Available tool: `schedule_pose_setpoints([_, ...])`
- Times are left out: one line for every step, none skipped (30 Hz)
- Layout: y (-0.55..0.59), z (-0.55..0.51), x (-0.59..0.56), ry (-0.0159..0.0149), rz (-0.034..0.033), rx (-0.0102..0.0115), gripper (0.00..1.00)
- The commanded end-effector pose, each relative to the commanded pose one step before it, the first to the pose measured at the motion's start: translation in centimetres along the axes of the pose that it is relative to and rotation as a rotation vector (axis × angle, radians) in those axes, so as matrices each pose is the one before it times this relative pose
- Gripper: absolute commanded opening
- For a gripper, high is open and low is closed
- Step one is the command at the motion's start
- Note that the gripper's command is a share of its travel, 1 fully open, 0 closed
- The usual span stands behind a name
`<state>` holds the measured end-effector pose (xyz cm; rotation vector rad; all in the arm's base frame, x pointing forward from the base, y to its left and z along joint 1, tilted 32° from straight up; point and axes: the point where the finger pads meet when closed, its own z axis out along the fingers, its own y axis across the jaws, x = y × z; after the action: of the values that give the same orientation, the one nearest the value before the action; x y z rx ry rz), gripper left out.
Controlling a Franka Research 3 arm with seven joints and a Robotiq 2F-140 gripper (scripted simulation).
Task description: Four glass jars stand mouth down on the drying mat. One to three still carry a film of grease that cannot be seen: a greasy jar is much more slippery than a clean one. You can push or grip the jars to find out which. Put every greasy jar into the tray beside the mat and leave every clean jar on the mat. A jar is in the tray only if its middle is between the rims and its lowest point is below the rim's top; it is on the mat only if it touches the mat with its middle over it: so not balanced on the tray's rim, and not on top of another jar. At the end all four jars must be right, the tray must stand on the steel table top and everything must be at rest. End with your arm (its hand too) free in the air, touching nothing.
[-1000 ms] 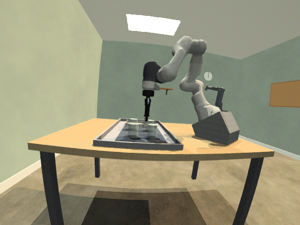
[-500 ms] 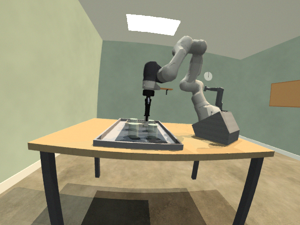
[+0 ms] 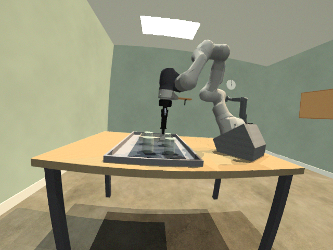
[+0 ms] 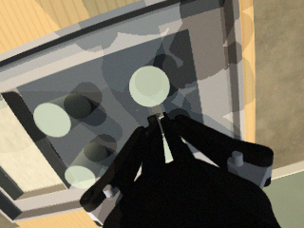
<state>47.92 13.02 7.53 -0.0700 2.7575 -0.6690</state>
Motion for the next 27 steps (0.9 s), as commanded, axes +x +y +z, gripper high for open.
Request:
schedule_pose_setpoints([-0.109,-0.025,0.149,0.00391,0.01036,-0.00018,0.0])
schedule_pose_setpoints([0.0,0.0,0.0,0.0,0.0,0.0,0.0])
schedule_pose_setpoints([0.0,0.0,0.0,0.0,0.0,0.0,0.0])
schedule_pose_setpoints([0.0,-0.011,0.013,0.0,0.0,0.0,0.0])
schedule_pose_setpoints([0.0,-0.011,0.013,0.0,0.0,0.0,0.0])
schedule_pose_setpoints([0.0,-0.011,0.013,0.0,0.0,0.0,0.0])
schedule_pose_setpoints([0.0,-0.011,0.013,0.0,0.0,0.0,0.0])
schedule_pose_setpoints([0.0,-0.011,0.013,0.0,0.0,0.0,0.0])
schedule_pose_setpoints([0.0,-0.011,0.013,0.0,0.0,0.0,0.0])
schedule_pose_setpoints([0.0,-0.011,0.013,0.0,0.0,0.0,0.0])
schedule_pose_setpoints([0.0,-0.011,0.013,0.0,0.0,0.0,0.0])
schedule_pose_setpoints([0.0,-0.011,0.013,0.0,0.0,0.0,0.0])
schedule_pose_setpoints([0.0,-0.011,0.013,0.0,0.0,0.0,0.0])
schedule_pose_setpoints([0.0,-0.011,0.013,0.0,0.0,0.0,0.0])
schedule_pose_setpoints([0.0,-0.011,0.013,0.0,0.0,0.0,0.0])
schedule_pose_setpoints([0.0,-0.011,0.013,0.0,0.0,0.0,0.0])
schedule_pose_setpoints([0.0,-0.011,0.013,0.0,0.0,0.0,0.0])
schedule_pose_setpoints([0.0,-0.011,0.013,0.0,0.0,0.0,0.0])
schedule_pose_setpoints([0.0,0.0,0.0,0.0,0.0,0.0,0.0])
schedule_pose_setpoints([0.0,0.0,0.0,0.0,0.0,0.0,0.0])
schedule_pose_setpoints([0.0,-0.011,0.013,0.0,0.0,0.0,0.0])
schedule_pose_setpoints([0.0,-0.011,0.013,0.0,0.0,0.0,0.0])
schedule_pose_setpoints([0.0,-0.011,0.013,0.0,0.0,0.0,0.0])
schedule_pose_setpoints([0.0,-0.011,0.013,0.0,0.0,0.0,0.0])
schedule_pose_setpoints([0.0,-0.011,0.013,0.0,0.0,0.0,0.0])
schedule_pose_setpoints([0.0,-0.011,0.013,0.0,0.0,0.0,0.0])
schedule_pose_setpoints([0.0,-0.011,0.013,0.0,0.0,0.0,0.0])
